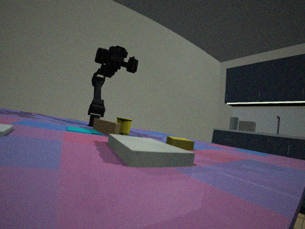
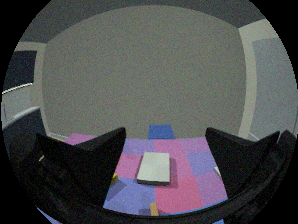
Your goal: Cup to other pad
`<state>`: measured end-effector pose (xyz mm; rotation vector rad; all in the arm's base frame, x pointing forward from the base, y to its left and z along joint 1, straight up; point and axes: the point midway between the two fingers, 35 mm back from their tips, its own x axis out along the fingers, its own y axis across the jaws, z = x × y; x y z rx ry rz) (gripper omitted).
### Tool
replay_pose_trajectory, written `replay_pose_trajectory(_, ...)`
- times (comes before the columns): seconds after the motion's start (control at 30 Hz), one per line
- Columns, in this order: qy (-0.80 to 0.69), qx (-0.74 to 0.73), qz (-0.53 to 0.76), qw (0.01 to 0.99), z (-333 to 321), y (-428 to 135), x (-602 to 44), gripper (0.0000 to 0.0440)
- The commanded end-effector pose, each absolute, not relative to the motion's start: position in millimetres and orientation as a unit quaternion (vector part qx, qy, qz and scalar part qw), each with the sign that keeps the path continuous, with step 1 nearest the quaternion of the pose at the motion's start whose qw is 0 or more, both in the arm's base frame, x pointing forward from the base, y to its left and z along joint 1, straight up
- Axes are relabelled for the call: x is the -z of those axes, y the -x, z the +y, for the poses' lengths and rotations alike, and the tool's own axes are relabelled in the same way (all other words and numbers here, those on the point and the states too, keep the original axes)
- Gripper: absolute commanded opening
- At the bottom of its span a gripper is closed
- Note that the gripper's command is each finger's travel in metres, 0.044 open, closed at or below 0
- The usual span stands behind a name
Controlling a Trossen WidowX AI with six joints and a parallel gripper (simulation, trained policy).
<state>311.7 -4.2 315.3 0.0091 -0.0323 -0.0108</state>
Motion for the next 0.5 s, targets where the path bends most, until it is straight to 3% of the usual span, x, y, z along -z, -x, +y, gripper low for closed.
replay_pose_trajectory(0.0,-0.005,0.005,-0.016,1.0,-3.9,-311.3,-316.2,0.0374)
replay_pose_trajectory(0.33,-0.021,0.001,0.012,1.0,-0.5,-309.3,-316.8,0.0114)
replay_pose_trajectory(0.47,-0.036,-0.003,0.031,0.999,2.4,-309.7,-315.9,0.0099)
